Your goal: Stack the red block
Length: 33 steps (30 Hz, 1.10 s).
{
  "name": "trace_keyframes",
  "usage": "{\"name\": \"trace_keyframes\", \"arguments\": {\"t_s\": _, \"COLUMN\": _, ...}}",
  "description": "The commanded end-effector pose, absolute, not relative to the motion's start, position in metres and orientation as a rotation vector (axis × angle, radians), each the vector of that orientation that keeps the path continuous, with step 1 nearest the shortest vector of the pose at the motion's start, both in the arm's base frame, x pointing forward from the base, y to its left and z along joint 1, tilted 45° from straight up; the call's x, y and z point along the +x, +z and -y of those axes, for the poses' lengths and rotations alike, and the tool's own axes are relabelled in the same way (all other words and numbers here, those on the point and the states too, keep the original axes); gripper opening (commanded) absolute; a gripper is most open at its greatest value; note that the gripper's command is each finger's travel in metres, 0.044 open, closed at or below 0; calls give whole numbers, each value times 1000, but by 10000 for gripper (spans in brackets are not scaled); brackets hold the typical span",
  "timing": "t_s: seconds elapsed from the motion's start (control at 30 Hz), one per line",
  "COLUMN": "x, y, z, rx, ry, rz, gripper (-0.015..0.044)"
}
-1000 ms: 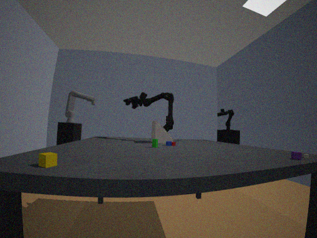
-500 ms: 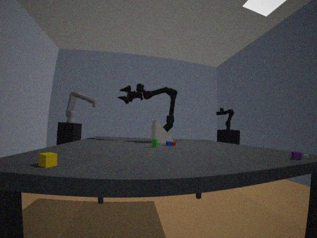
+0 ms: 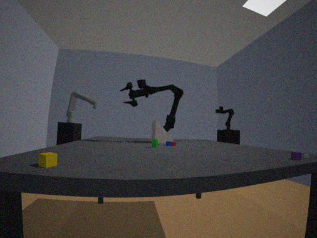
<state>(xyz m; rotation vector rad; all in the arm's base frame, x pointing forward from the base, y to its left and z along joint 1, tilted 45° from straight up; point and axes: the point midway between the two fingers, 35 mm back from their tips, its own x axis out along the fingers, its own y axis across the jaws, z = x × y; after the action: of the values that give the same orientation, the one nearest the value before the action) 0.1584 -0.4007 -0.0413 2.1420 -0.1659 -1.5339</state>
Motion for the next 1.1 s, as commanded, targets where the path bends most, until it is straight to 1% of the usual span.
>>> {"name": "trace_keyframes", "arguments": {"t_s": 0.0, "x": 198, "y": -39, "z": 357, "rx": 2121, "ry": -1447, "rz": -115, "gripper": 440}}
{"name": "trace_keyframes", "arguments": {"t_s": 0.23, "x": 245, "y": -36, "z": 278, "rx": 2048, "ry": -1288, "rz": -539, "gripper": 440}}
{"name": "trace_keyframes", "arguments": {"t_s": 0.5, "x": 272, "y": -25, "z": 183, "rx": 1920, "ry": -1072, "rz": -972, "gripper": 440}}
{"name": "trace_keyframes", "arguments": {"t_s": 0.77, "x": 273, "y": -7, "z": 91, "rx": 1761, "ry": -833, "rz": -1350, "gripper": 440}}
{"name": "trace_keyframes", "arguments": {"t_s": 1.07, "x": 248, "y": 19, "z": -1, "rx": 1561, "ry": -553, "rz": -1716, "gripper": 440}}
